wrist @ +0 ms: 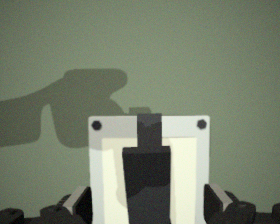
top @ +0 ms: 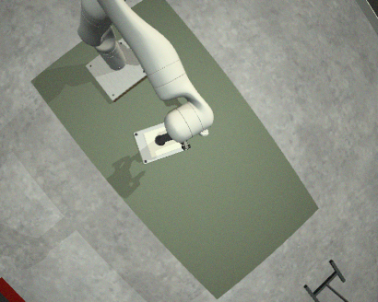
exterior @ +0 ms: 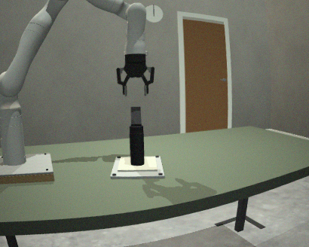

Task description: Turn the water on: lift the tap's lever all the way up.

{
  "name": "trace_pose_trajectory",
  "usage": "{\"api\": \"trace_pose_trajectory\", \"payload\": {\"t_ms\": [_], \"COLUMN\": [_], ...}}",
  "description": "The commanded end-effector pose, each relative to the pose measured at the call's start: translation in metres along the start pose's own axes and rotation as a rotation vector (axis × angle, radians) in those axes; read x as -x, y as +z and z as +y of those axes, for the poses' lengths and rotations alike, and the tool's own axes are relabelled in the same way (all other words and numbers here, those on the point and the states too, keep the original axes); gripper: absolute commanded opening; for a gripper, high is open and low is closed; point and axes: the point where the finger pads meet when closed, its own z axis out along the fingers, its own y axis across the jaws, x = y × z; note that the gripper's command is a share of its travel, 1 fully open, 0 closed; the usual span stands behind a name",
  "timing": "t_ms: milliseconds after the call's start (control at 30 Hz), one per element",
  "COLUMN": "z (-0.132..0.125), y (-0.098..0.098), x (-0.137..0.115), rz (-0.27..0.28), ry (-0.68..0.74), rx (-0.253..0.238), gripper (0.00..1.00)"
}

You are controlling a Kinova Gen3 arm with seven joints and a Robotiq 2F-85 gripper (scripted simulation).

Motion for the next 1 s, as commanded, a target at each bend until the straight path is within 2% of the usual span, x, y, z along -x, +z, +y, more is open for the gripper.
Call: {"api": "trace_pose_trajectory", "payload": {"t_ms": [0,33,67,967], "z": [0.0006,0.0006,0.0006,0.0006], "y": [-0.0020,-0.0020,-0.0020,-0.0020], "x": [-0.0005,-0.0005,-0.0005,-0.0005], "rz": [0.002,0.002,0.002,0.002], "ry": [-0.001,-0.001,-0.001,-0.001], "rx": [0.003,0.003,0.003,0.003], "gripper": [0.76,0.76,0.10,0.10]}}
